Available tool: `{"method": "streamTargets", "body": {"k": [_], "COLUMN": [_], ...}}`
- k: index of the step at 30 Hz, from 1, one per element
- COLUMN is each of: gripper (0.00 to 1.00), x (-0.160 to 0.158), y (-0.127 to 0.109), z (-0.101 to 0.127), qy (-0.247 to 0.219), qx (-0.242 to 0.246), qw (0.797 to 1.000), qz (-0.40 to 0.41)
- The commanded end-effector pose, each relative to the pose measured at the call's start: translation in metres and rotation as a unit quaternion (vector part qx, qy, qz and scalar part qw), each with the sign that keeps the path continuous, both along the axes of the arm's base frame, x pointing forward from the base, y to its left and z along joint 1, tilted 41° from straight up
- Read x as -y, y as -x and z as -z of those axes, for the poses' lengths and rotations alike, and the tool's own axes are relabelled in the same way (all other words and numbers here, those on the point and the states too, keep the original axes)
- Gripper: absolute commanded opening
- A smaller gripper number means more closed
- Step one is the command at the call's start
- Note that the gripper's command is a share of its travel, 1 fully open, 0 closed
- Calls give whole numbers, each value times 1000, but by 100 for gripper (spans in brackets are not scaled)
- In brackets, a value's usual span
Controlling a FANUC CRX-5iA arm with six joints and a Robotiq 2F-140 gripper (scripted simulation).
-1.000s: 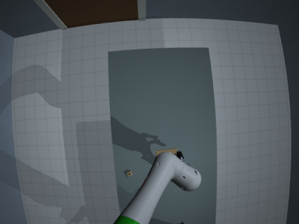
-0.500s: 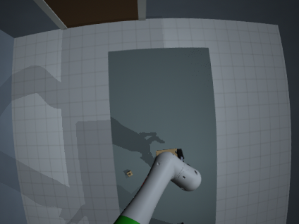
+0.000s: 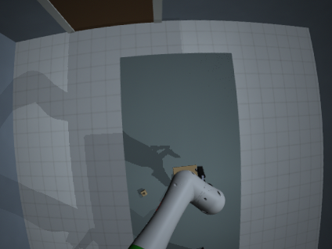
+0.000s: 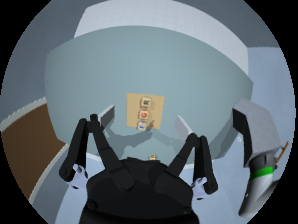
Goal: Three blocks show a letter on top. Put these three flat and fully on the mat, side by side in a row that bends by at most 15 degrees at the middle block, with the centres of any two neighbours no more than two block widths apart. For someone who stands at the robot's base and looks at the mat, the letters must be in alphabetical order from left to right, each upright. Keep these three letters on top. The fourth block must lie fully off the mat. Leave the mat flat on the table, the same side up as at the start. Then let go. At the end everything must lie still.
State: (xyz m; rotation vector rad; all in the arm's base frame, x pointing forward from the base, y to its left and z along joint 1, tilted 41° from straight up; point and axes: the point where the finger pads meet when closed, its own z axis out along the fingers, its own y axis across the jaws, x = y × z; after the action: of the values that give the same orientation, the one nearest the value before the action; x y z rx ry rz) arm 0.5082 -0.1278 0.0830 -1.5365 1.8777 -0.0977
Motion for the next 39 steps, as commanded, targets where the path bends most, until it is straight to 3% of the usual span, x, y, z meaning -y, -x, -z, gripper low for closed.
{"method": "streamTargets", "body": {"k": [1,11,39], "gripper": [100,100,100], "x": [5,16,17], "y": [7,25,26], "z": [-10,-34,-36], "qy": [0,0,0], "qx": [0,0,0], "qw": [1000,1000,1000], "qz": [0,0,0]}}
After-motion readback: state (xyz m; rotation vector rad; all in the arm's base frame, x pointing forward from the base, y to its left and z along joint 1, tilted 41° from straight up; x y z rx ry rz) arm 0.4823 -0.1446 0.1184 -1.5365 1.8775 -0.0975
